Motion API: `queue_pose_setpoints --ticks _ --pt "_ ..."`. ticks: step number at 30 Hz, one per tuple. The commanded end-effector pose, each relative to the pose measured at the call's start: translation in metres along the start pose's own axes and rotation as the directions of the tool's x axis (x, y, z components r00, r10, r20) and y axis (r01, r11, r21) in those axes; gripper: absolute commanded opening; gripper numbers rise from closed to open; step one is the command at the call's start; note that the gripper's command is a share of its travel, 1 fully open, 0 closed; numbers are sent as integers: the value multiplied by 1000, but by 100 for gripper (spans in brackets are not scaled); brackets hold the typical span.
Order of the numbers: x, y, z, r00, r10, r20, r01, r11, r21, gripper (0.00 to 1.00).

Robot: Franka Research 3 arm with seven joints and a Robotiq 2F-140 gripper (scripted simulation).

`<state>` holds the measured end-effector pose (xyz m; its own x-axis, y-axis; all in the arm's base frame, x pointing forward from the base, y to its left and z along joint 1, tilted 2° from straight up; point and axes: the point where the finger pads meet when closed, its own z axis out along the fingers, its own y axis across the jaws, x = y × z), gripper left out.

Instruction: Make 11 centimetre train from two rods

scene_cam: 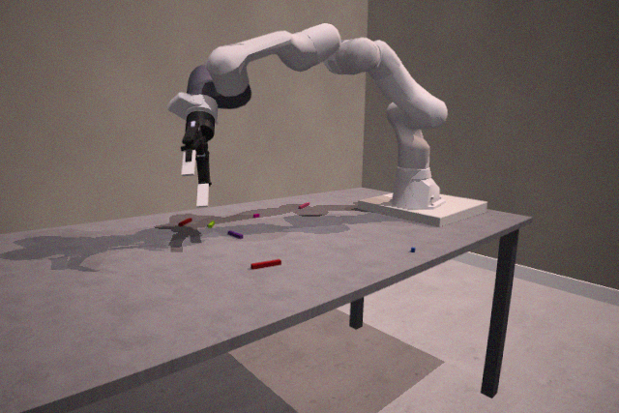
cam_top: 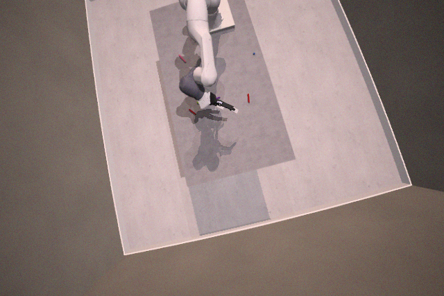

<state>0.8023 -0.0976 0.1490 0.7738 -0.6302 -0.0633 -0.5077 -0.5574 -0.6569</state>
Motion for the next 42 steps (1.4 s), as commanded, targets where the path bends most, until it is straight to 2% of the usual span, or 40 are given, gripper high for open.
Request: queue_pose_setpoints --ticks 1,14,15,17,42 --pt "-2 1 1 999 -40 4 40 999 -2 100" --pt "-2 1 1 999 -40 4 40 999 -2 100" --pt "3 22 -7 983 -182 14 182 981 -62 100" --pt "4 28 -10 975 -221 20 222 972 -79 100" --pt "4 28 -10 975 -221 20 222 972 -79 100"
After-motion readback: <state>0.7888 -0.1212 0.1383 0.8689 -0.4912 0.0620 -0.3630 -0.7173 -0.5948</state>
